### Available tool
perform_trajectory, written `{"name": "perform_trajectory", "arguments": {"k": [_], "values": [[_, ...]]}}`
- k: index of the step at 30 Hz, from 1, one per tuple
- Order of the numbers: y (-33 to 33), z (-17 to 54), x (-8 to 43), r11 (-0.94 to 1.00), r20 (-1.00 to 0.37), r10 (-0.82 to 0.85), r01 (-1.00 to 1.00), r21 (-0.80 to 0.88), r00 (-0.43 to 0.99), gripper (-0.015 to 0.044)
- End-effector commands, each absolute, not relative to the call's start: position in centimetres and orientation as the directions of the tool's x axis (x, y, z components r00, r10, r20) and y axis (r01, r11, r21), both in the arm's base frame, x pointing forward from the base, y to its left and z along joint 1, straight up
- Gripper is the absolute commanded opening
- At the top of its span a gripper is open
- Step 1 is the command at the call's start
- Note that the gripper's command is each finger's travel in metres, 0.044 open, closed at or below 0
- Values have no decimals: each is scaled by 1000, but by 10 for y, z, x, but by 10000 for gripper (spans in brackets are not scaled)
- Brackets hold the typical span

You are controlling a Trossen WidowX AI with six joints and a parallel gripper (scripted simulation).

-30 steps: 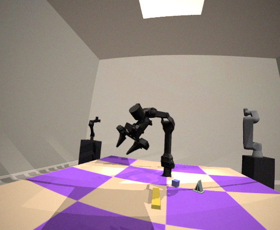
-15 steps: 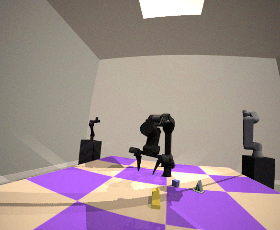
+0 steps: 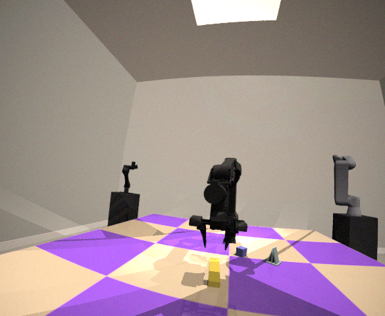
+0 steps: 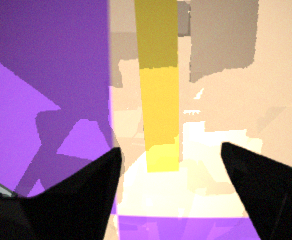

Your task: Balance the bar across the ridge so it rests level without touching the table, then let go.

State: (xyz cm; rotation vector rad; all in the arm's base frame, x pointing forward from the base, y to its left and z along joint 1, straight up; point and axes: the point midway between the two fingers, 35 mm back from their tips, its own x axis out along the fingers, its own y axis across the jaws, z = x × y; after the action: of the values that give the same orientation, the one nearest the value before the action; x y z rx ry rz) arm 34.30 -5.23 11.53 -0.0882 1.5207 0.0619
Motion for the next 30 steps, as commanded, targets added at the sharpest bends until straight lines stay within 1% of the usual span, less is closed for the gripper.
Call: {"name": "perform_trajectory", "arguments": {"k": [1, 4, 30], "values": [[-50, 93, 342, 996, -999, -5, -92, -9, 36, 315], [-50, 78, 342, 996, -999, -5, -92, -9, 36, 315], [-50, 51, 343, 996, -999, -5, -92, -8, 36, 315]]}}
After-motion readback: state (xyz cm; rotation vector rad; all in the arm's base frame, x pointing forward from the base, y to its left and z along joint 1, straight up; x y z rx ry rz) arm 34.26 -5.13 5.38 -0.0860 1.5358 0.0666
